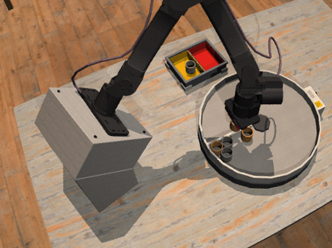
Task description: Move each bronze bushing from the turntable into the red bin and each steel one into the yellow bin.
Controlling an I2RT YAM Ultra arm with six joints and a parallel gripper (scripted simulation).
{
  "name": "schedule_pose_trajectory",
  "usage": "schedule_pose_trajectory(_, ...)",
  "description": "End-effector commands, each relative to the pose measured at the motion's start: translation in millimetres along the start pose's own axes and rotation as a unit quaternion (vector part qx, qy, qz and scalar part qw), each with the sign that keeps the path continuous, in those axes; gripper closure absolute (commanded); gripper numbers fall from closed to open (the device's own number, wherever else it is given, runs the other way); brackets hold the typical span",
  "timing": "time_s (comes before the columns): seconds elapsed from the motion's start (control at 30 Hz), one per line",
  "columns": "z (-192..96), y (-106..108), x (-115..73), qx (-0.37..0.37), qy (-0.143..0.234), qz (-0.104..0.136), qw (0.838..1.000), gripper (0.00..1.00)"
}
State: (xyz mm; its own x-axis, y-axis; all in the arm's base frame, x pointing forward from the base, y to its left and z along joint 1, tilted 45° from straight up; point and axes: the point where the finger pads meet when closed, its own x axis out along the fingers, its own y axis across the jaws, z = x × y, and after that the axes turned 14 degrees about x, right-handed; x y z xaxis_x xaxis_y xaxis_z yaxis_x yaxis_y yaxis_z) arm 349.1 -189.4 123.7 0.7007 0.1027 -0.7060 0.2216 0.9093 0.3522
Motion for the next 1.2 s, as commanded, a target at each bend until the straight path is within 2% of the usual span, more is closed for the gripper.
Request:
schedule_pose_trajectory(0.0, 0, 11, -7.2, 0.003, -0.007, -0.007, 1.000, 1.00)
schedule_pose_trajectory(0.17, 1, 35, -7.0, 0.001, -0.012, -0.007, 1.000, 1.00)
schedule_pose_trajectory(0.37, 1, 75, -7.8, 0.000, -0.016, -0.006, 1.000, 1.00)
schedule_pose_trajectory(0.43, 1, 75, -7.8, 0.000, -0.016, -0.006, 1.000, 1.00)
schedule_pose_trajectory(0.53, -6, 97, -7.4, 0.005, -0.005, -0.006, 1.000, 1.00)
schedule_pose_trajectory(0.67, 7, 132, -13.7, -0.001, -0.022, -0.003, 1.000, 1.00)
schedule_pose_trajectory(0.93, 2, 196, -14.1, 0.002, -0.022, 0.000, 1.000, 1.00)
schedule_pose_trajectory(1.0, 2, 196, -14.1, 0.002, -0.022, 0.000, 1.000, 1.00)
schedule_pose_trajectory(1.03, -3, 201, -5.3, 0.004, -0.009, -0.004, 1.000, 1.00)
schedule_pose_trajectory(1.17, -7, 233, -3.0, 0.005, -0.006, -0.005, 1.000, 1.00)
